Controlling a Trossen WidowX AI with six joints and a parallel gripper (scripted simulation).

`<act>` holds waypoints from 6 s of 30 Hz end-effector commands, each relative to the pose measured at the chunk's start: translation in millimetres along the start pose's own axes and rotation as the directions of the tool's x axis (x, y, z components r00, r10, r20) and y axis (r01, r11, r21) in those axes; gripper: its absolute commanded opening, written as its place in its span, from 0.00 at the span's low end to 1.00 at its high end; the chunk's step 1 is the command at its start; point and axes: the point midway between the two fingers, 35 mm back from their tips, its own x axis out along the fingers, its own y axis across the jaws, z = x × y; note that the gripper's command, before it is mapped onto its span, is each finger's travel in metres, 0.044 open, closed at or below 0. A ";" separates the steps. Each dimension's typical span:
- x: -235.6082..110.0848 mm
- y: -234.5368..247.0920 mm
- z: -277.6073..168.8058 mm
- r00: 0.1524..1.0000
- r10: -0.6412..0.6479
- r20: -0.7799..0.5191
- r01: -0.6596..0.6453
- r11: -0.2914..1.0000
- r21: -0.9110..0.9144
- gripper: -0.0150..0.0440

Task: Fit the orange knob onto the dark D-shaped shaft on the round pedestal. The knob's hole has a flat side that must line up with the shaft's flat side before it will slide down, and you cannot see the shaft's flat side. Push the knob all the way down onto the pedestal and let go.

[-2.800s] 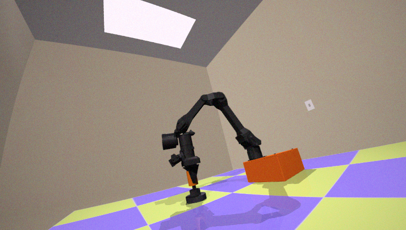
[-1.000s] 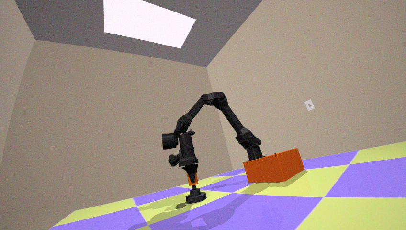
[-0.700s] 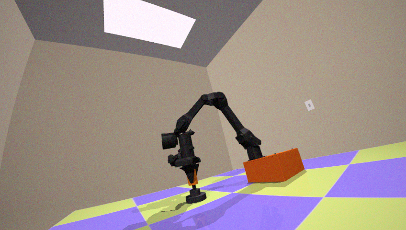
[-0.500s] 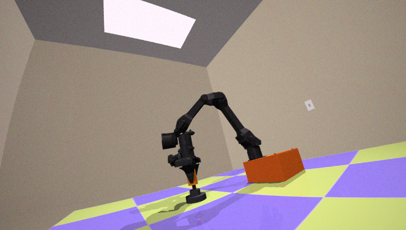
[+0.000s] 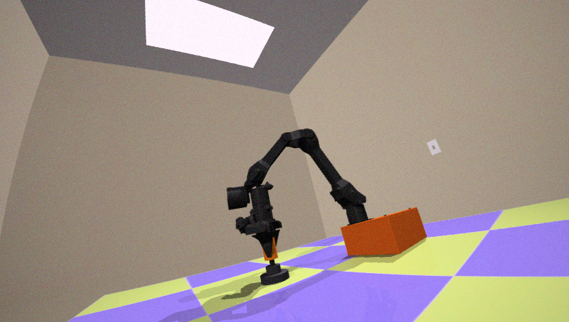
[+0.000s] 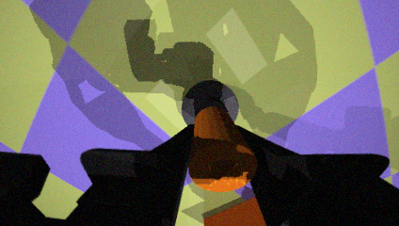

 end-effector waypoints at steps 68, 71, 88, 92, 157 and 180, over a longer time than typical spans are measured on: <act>-2.4 1.2 2.0 1.000 -0.001 0.006 -0.002 0.911 0.412 0.25; -1.6 0.8 1.4 1.000 -0.001 0.006 -0.002 0.911 0.412 0.25; 0.5 0.7 1.4 1.000 -0.001 0.006 -0.002 0.911 0.412 0.25; -3.6 1.1 1.6 1.000 -0.001 0.006 -0.002 0.911 0.412 0.25; -1.5 0.8 0.9 1.000 -0.001 0.006 -0.004 0.665 0.747 0.25; -5.0 1.4 2.1 1.000 -0.001 0.006 -0.004 0.624 0.781 0.25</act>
